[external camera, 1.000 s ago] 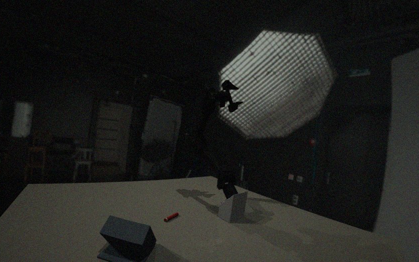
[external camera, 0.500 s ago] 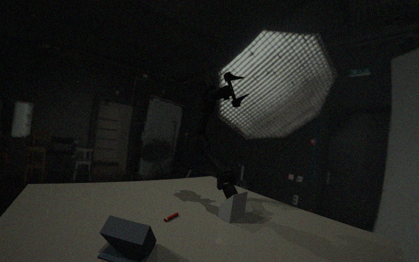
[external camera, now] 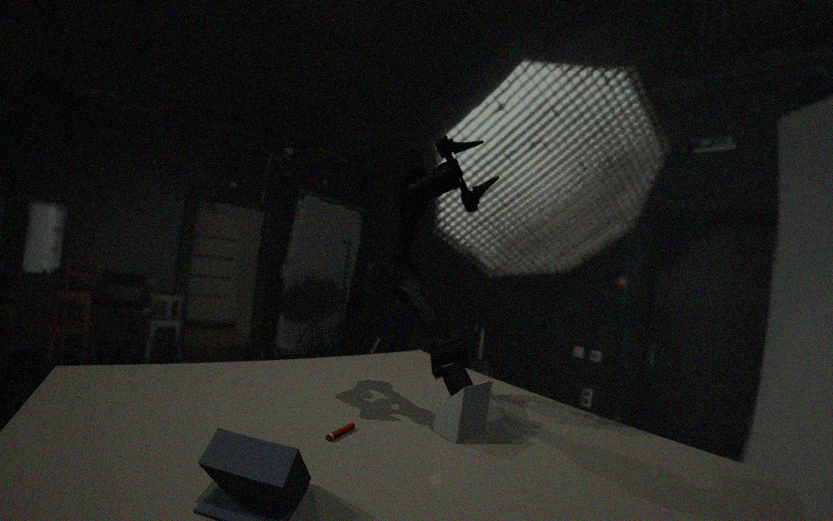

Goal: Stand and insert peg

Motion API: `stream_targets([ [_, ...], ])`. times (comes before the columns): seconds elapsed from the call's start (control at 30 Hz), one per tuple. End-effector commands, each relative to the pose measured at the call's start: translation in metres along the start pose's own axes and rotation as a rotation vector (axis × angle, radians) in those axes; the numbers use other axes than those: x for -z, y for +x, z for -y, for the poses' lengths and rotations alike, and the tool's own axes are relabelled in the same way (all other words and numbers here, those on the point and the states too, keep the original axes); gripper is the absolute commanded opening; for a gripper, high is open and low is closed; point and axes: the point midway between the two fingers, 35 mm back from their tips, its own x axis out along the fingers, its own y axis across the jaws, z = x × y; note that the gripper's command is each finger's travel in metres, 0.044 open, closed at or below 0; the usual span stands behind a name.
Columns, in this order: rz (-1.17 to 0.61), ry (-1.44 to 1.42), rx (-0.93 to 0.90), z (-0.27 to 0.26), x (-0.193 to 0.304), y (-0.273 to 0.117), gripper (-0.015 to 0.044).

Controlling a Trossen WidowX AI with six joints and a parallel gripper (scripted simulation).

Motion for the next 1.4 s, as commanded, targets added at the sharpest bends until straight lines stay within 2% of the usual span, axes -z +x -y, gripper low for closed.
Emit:
stream_targets([
  [0.0,-0.081,0.060,0.035,0.008,0.026,-0.002,0.0440],
  [0.63,-0.548,0.428,0.282,0.032,0.172,-0.053,0.0440],
  [1.37,-1.093,0.862,0.568,-0.002,0.309,-0.166,0.0440],
])
